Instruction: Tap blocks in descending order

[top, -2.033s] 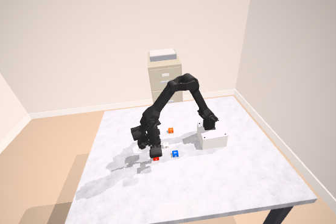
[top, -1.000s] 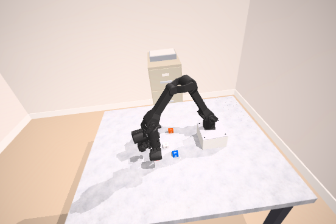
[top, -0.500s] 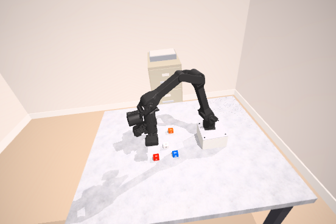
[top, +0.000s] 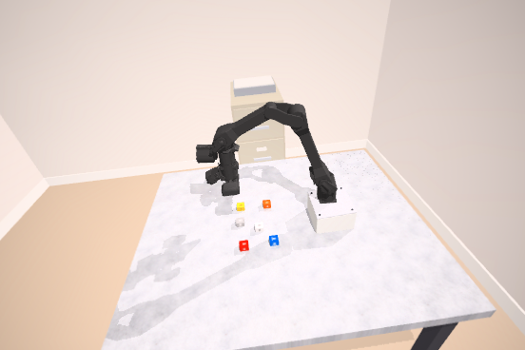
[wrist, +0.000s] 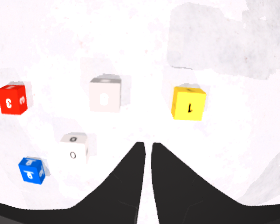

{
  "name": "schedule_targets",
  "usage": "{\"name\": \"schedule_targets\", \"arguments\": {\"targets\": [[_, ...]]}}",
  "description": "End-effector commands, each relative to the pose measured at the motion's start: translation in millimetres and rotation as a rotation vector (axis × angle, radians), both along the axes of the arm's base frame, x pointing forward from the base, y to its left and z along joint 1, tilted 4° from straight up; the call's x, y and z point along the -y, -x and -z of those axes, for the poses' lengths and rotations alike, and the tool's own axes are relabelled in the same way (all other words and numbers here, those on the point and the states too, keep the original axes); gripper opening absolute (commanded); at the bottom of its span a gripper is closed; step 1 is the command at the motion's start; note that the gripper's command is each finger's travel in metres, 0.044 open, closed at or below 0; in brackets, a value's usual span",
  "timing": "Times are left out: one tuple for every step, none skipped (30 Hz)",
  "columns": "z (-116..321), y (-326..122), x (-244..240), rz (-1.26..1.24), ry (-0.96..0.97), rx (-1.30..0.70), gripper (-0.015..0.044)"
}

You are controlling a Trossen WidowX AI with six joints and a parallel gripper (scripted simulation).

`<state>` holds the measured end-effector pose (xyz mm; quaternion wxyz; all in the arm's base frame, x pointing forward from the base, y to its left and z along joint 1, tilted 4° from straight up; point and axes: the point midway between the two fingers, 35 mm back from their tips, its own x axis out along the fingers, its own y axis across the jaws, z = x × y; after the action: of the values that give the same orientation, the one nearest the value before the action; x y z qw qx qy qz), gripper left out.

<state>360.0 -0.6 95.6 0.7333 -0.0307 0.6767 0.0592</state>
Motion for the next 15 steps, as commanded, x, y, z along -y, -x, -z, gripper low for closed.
{"name": "schedule_targets", "arguments": {"targets": [[1.7, 1.0, 49.1, -0.007, 0.000, -0.001, 0.0020], [1.8, 1.2, 51.8, -0.007, 0.000, -0.001, 0.0020], [1.8, 1.2, 51.8, -0.007, 0.000, -0.001, 0.0020], [1.8, 1.2, 51.8, -0.007, 0.000, -0.001, 0.0020], [1.8, 1.2, 51.8, -0.007, 0.000, -0.001, 0.0020], [1.8, 1.2, 51.8, -0.007, 0.000, -0.001, 0.0020], [1.8, 1.2, 51.8, -0.007, 0.000, -0.001, 0.0020], [5.2, 0.6, 51.7, -0.007, 0.000, -0.001, 0.0020], [15.2, -1.2, 51.4, -0.007, 0.000, -0.001, 0.0020], [32.0, -3.5, 50.8, -0.007, 0.000, -0.001, 0.0020], [53.1, -5.0, 49.8, -0.007, 0.000, -0.001, 0.0020], [69.6, -5.1, 48.8, -0.007, 0.000, -0.001, 0.0020], [79.4, -4.7, 48.2, -0.007, 0.000, -0.001, 0.0020], [82.6, -4.6, 48.0, -0.007, 0.000, -0.001, 0.0020], [82.6, -4.6, 48.0, -0.007, 0.000, -0.001, 0.0020]]}}
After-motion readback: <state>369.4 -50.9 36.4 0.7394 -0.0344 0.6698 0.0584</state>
